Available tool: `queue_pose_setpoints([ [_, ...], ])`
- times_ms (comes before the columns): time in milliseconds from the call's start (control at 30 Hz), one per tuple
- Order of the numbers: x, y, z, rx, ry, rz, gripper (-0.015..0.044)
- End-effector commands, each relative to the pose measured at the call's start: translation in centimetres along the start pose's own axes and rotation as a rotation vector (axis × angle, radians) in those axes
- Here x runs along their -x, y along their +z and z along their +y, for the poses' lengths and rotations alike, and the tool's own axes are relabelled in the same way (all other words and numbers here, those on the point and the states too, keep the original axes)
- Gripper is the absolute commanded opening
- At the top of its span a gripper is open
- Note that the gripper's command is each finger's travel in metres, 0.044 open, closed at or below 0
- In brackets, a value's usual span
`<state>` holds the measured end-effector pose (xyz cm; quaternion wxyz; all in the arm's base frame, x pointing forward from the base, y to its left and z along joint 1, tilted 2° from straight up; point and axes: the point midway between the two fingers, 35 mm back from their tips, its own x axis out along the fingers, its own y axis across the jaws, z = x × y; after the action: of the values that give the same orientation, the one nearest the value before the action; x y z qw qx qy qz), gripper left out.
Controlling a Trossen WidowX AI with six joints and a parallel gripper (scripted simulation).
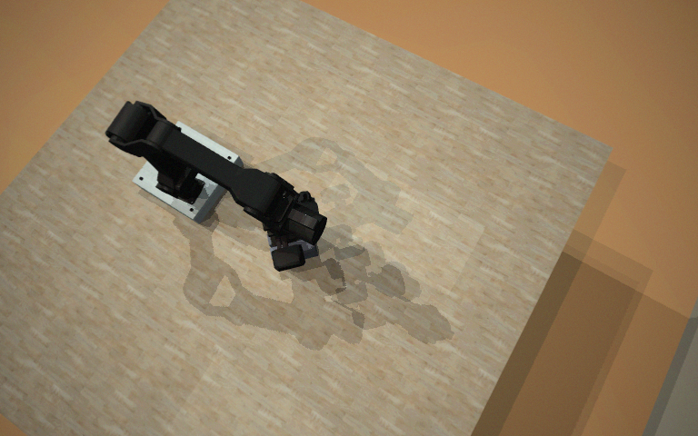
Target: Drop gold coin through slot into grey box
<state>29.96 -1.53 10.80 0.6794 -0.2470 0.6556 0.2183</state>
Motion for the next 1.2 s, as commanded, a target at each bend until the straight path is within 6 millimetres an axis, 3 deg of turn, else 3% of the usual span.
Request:
queue_pose_setpoints([
  [0, 0.04, -0.03, -0.14, -0.004, 0.0, 0.002, 0.0],
  [1167, 0.12, 0.02, -0.46, 0.008, 0.005, 0.006, 0.0],
])
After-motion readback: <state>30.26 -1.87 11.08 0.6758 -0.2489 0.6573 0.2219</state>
